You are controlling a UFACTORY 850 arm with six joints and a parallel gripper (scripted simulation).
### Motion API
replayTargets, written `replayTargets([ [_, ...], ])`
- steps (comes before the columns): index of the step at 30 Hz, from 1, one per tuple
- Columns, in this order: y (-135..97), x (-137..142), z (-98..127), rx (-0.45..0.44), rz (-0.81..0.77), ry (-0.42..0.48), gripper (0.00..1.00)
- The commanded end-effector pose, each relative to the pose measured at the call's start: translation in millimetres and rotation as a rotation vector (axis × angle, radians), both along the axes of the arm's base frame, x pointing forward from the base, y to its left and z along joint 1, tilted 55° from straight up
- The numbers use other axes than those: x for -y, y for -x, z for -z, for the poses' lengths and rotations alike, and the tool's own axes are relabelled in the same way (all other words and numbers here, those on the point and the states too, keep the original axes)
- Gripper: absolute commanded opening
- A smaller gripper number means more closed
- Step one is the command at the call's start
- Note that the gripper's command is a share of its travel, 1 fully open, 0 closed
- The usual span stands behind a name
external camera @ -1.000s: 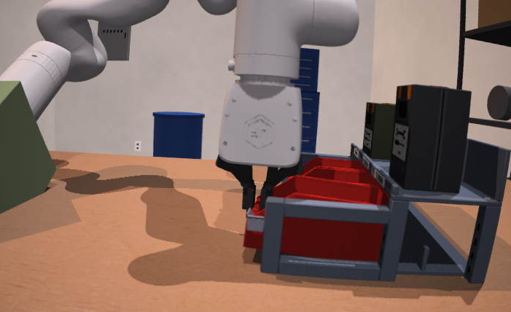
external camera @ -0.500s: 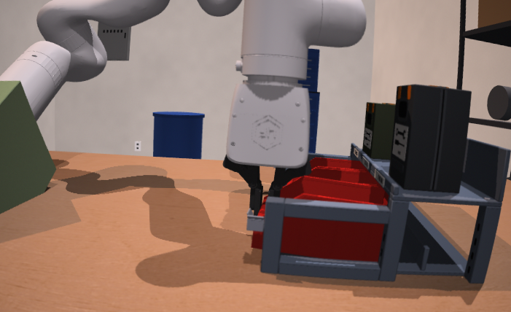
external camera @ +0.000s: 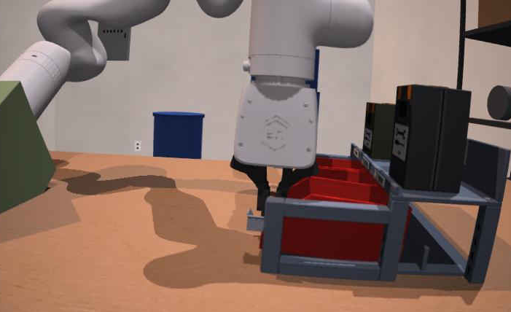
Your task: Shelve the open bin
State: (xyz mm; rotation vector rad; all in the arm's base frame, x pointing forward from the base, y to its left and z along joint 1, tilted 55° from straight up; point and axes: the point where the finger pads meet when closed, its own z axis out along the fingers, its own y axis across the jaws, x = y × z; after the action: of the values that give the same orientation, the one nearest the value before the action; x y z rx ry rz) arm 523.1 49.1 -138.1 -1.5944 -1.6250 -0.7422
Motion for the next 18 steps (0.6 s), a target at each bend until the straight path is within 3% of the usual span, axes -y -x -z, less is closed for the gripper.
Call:
replayTargets([
  [1, -1.6, 0.7, -0.3, 0.001, 0.001, 0.000, 0.00],
  [18, -11.4, 0.1, 0.5, 0.001, 0.001, 0.000, 0.00],
])
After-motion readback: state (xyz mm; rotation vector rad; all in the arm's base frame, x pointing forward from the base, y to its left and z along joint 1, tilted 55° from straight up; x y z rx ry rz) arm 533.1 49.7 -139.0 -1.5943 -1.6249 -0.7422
